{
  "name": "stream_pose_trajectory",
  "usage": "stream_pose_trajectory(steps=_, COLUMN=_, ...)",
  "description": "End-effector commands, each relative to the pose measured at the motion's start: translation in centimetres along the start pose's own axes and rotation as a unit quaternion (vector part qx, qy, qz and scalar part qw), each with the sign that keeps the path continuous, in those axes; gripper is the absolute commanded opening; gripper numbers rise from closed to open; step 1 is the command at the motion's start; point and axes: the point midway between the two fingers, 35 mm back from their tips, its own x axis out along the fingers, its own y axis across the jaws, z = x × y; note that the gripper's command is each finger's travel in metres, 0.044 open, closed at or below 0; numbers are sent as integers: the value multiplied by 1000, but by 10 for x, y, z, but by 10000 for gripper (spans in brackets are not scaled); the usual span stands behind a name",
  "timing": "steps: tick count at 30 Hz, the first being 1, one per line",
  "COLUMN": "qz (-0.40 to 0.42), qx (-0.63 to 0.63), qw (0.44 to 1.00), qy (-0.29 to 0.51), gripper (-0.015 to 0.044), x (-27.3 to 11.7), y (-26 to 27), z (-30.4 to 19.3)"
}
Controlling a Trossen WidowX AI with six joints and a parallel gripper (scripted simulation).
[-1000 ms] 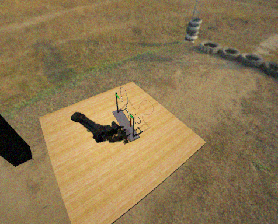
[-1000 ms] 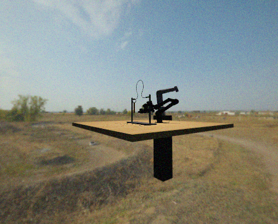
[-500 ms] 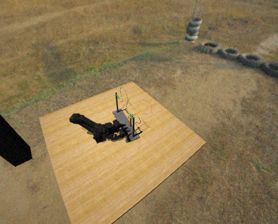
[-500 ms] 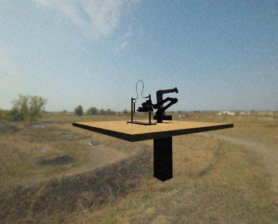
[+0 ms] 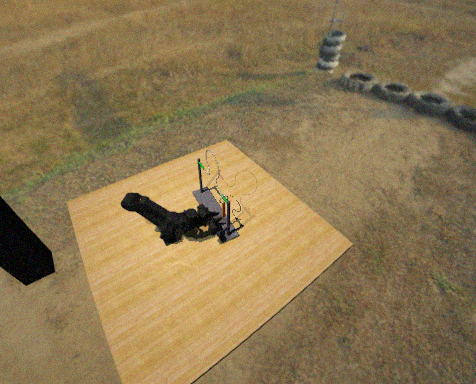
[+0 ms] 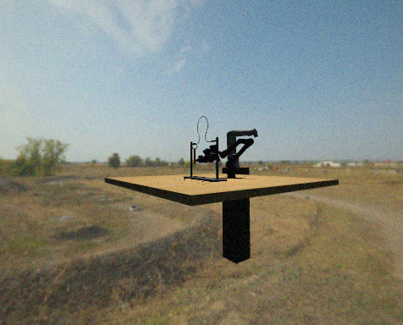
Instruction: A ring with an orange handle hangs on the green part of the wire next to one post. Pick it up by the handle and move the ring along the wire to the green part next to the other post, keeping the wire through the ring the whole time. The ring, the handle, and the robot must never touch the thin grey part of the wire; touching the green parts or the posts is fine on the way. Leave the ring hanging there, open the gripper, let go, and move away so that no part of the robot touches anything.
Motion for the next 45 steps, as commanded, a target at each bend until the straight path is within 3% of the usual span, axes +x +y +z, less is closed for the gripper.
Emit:
stream_pose_trajectory(steps=1, qz=-2, qx=2, qw=1000, qy=0, gripper=160, x=5, y=-1, z=1)
stream_pose_trajectory(steps=29, qz=-2, qx=4, qw=1000, qy=-4, gripper=160, x=48, y=4, z=-3)
stream_pose_trajectory(steps=45, qz=-2, qx=4, qw=1000, qy=-4, gripper=160, x=49, y=5, z=-3)
